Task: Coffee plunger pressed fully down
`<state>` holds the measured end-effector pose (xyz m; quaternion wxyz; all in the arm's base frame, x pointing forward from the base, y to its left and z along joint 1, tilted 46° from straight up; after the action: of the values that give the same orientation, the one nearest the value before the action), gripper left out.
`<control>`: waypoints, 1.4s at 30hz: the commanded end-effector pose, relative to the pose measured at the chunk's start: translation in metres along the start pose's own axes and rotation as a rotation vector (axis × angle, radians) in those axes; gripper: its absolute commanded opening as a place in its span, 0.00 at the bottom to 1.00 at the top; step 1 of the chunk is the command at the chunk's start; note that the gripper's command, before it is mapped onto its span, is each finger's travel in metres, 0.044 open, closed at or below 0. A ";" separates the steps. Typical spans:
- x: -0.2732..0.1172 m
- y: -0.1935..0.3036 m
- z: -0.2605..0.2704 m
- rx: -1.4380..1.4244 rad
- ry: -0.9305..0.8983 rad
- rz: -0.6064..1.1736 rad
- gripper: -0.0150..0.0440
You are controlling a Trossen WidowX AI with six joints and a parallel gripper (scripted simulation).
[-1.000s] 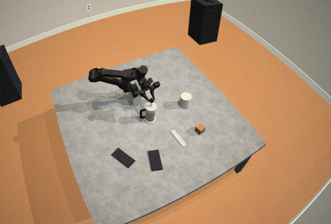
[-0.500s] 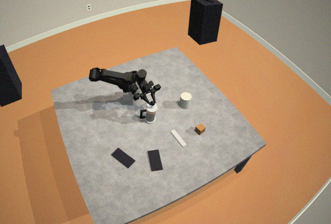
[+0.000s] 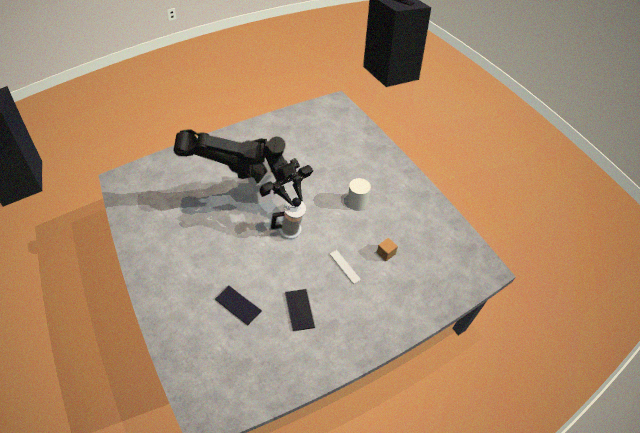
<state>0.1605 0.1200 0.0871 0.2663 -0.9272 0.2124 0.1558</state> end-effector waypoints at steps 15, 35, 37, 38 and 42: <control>0.005 0.003 0.003 -0.031 0.003 0.024 0.47; 0.004 0.001 0.003 -0.017 0.001 0.012 0.47; 0.004 0.001 0.003 -0.017 0.001 0.012 0.56; 0.004 0.001 0.003 -0.017 0.001 0.012 0.60; 0.004 0.001 0.003 -0.017 0.001 0.012 0.78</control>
<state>0.1634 0.1194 0.0825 0.2544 -0.9291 0.2186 0.1561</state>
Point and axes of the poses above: the point midway between the two fingers, 35 mm back from their tips, its own x axis out along the fingers, its own z axis across the jaws, y = z × x, the point moved 10 cm from there along -x, back along the fingers, and after that the axes turned 13 degrees about -x, right-handed, at the moved point
